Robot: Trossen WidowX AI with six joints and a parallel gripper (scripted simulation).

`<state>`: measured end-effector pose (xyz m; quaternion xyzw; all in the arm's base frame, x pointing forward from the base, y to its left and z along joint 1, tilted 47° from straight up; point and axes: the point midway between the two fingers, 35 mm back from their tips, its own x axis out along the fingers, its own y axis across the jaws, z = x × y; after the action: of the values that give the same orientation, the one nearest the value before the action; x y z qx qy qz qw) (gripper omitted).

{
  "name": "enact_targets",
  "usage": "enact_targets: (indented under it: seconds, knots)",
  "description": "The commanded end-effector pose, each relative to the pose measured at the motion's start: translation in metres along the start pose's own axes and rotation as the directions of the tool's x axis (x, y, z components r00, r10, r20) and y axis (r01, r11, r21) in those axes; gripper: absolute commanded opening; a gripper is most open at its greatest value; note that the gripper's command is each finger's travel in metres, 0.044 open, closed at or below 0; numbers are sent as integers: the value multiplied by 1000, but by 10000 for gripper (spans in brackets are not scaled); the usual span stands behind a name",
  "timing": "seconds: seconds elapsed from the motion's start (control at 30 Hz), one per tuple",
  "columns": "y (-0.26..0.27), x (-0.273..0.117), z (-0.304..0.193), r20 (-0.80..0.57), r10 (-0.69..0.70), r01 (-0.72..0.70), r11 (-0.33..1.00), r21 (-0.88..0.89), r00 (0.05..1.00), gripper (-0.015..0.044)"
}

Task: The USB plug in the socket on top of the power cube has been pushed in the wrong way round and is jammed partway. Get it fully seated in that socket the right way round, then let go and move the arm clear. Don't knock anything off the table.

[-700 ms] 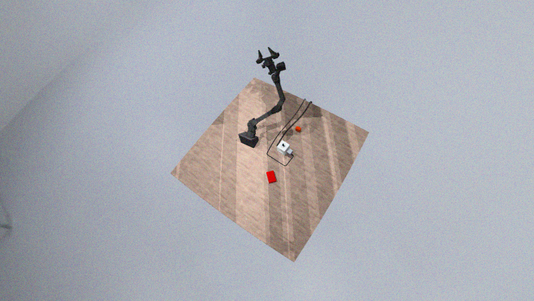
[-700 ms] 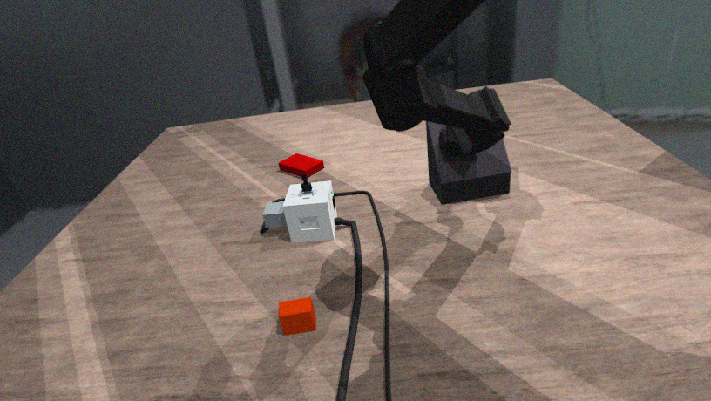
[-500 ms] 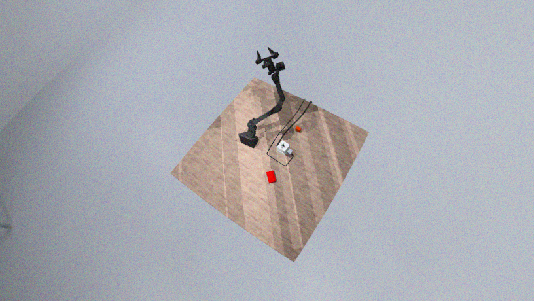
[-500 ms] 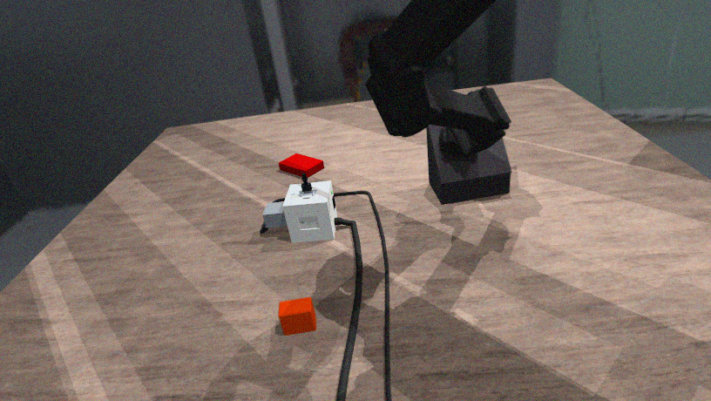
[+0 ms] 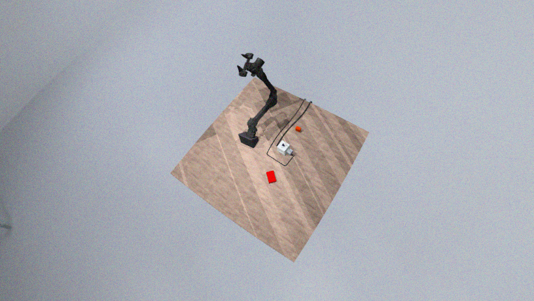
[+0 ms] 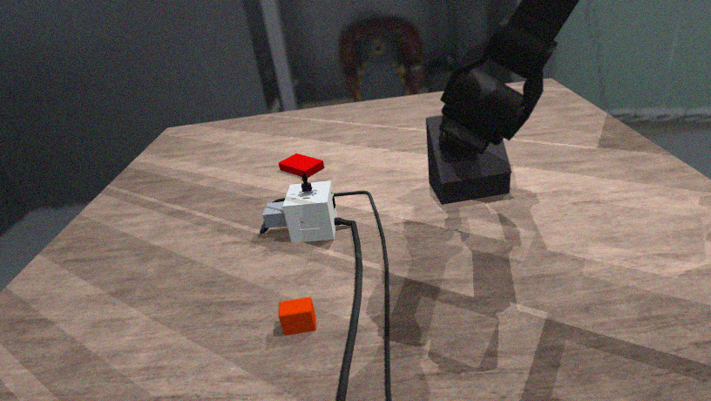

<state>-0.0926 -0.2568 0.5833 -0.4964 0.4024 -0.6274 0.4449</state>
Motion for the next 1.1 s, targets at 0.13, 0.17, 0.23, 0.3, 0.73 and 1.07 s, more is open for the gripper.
enact_targets:
  seconds: [0.13, 0.17, 0.23, 0.3, 0.73, 1.07]
  knots:
    - [110, 42, 53, 235, 310, -384, 819, 426, 921, 440]
    - [113, 42, 54, 238, 315, -391, 815, 428, 919, 440]
    - [147, 45, 75, 301, 400, -500, 714, 490, 866, 440]
    - [178, 46, 98, 370, 478, -602, 581, 547, 797, 440]
    - [334, -50, 248, 608, 776, -750, -302, 588, 164, 440]
    - [416, -203, 310, 449, 782, -354, -606, 713, -433, 440]
